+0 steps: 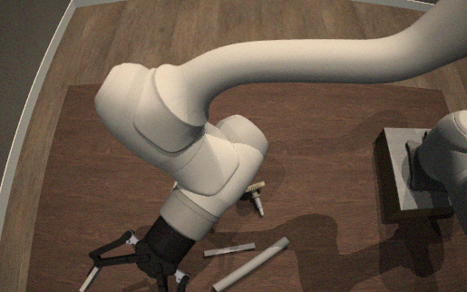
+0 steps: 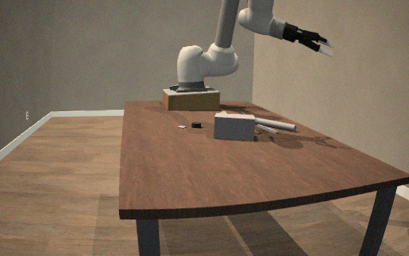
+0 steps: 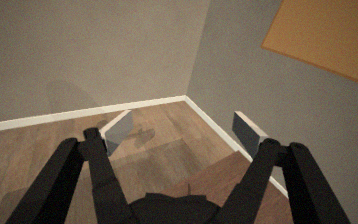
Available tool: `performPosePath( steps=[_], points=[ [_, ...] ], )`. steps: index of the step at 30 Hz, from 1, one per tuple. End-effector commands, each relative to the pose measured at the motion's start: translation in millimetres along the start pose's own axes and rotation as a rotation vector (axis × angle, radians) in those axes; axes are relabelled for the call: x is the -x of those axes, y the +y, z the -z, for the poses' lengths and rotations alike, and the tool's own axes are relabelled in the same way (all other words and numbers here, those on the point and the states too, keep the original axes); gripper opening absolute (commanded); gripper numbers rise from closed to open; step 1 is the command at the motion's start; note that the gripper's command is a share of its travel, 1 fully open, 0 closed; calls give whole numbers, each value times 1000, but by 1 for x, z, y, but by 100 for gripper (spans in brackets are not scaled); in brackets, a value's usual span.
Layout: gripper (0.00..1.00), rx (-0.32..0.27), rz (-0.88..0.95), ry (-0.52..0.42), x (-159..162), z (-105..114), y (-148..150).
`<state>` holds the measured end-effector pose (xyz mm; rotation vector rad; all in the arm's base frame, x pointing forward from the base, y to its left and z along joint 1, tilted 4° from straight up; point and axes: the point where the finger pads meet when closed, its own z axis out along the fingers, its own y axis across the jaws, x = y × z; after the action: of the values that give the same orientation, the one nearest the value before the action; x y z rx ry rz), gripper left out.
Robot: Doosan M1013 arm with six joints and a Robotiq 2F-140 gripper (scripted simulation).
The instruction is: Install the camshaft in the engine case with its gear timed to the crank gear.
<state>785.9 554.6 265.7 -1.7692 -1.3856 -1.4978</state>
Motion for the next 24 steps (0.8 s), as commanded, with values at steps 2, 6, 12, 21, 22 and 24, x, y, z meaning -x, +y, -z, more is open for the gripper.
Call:
performPosePath(
  steps=[2, 6, 12, 21, 22, 24],
  points=[
    [100, 0, 0, 0, 0, 0, 0],
    [100, 0, 0, 0, 0, 0, 0],
    [100, 0, 0, 0, 0, 0, 0],
    [100, -3, -2, -1, 0, 0, -1],
    [100, -7, -4, -3, 0, 1, -3],
    [100, -21, -12, -10, 2, 2, -8]
  ],
)
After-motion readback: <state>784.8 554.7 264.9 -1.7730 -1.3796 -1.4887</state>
